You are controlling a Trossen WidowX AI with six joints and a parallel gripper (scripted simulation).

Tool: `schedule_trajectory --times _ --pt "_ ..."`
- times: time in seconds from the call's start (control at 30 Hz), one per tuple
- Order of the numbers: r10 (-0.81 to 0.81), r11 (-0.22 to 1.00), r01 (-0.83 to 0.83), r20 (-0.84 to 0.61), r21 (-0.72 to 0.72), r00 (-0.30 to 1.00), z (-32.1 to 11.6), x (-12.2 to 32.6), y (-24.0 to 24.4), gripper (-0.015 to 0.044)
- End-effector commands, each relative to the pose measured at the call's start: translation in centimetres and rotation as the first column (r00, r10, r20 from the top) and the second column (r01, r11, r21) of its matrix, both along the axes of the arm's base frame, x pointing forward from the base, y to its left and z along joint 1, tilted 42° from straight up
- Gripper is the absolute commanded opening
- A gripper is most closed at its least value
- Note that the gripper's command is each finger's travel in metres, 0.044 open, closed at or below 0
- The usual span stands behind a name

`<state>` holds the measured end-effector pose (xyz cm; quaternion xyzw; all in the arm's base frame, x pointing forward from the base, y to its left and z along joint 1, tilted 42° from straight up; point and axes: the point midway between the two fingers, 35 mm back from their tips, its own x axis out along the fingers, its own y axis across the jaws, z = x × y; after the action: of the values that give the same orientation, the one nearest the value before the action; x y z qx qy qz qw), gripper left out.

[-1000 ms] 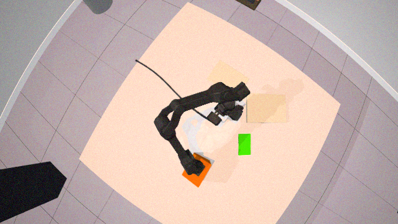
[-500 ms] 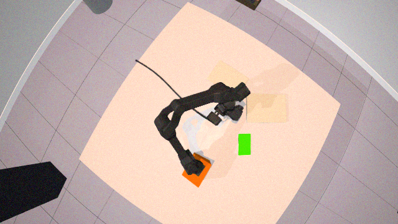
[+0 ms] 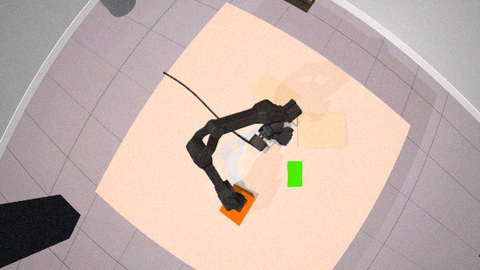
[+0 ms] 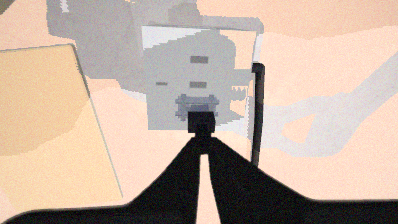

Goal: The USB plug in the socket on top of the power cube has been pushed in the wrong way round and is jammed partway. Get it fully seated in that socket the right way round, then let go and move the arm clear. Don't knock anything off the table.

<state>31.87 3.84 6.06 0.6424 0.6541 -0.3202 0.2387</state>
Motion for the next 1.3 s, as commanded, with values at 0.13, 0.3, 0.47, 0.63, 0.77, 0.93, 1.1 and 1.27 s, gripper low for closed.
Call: schedule_trajectory --times 0.13,0.3,0.47,0.63,0.77,0.93,1.1,1.27 --pt "-0.007 1.000 0.007 -0.005 0.011 1.000 -0.09 -0.02 0.14 0.0000" --pt "-0.009 1.000 0.009 -0.006 0.014 1.000 -0.12 -0.01 0.20 0.0000" --pt "-0.010 1.000 0.010 -0.007 0.018 1.000 -0.14 -0.01 0.26 0.0000" --pt "-0.012 1.000 0.012 -0.007 0.022 1.000 -0.17 0.00 0.32 0.0000" --pt "-0.013 1.000 0.013 -0.008 0.025 1.000 -0.19 0.00 0.37 0.0000" --pt "-0.015 0.999 0.015 -0.009 0.029 1.000 -0.22 0.01 0.42 0.0000" --pt "-0.017 0.999 0.017 -0.010 0.033 1.000 -0.25 0.02 0.48 0.0000" --pt "-0.018 0.999 0.019 -0.010 0.037 1.000 -0.28 0.02 0.54 0.0000"
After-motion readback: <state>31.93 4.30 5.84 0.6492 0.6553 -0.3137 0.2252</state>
